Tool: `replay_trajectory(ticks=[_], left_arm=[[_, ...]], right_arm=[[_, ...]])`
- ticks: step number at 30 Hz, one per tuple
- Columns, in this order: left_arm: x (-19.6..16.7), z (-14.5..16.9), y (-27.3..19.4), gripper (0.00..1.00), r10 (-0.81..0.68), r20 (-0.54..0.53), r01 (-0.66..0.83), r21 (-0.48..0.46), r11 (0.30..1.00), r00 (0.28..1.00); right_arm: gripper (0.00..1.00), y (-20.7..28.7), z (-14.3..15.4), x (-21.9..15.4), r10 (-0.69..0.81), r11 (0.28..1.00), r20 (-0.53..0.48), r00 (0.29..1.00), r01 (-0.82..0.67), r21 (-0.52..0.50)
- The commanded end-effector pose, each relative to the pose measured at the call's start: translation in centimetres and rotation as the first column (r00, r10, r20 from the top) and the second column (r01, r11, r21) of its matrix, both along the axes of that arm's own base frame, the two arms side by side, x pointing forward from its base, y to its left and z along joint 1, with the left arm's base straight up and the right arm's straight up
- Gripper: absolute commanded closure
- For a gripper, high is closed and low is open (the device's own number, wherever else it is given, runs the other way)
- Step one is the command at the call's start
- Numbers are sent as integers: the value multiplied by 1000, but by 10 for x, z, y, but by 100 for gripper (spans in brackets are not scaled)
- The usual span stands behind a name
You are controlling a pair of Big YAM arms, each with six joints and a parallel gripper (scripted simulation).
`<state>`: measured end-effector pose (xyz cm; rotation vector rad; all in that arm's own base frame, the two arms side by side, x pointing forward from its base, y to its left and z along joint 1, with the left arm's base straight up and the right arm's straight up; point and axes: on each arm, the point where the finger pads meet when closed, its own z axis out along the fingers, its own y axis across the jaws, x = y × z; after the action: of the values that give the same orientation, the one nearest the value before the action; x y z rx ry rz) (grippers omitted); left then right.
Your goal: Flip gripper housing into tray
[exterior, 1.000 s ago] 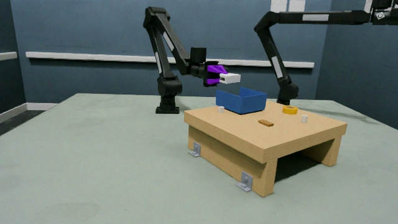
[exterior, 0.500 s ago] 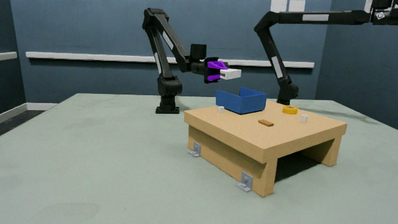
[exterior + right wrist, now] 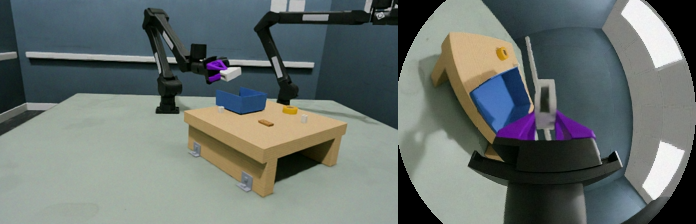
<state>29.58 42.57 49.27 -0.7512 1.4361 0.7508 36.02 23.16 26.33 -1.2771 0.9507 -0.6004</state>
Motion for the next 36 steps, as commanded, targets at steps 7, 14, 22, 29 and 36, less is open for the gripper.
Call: replay_trajectory(ticks=[7, 14, 22, 29, 36], left_arm=[[-4, 44, 5, 0, 14, 32, -16, 63, 998, 999], [-4, 44, 5, 0, 14, 32, -16, 63, 998, 999], [-4, 44, 5, 0, 14, 32, -16, 63, 998, 999], [-4, 44, 5, 0, 14, 32, -16, 63, 998, 999], [-4, 44, 5, 0, 14, 32, -16, 63, 998, 999]], right_arm=[[73, 9, 47, 16, 16, 968, -49, 999, -3, 250], [73, 9, 47, 16, 29, 949, -88, 996, 1, 316], [73, 9, 47, 16, 56, 907, -153, 987, 14, 422], [73, 9, 47, 16, 76, 875, -189, 979, 26, 483], [73, 9, 47, 16, 108, 823, -239, 965, 48, 566]])
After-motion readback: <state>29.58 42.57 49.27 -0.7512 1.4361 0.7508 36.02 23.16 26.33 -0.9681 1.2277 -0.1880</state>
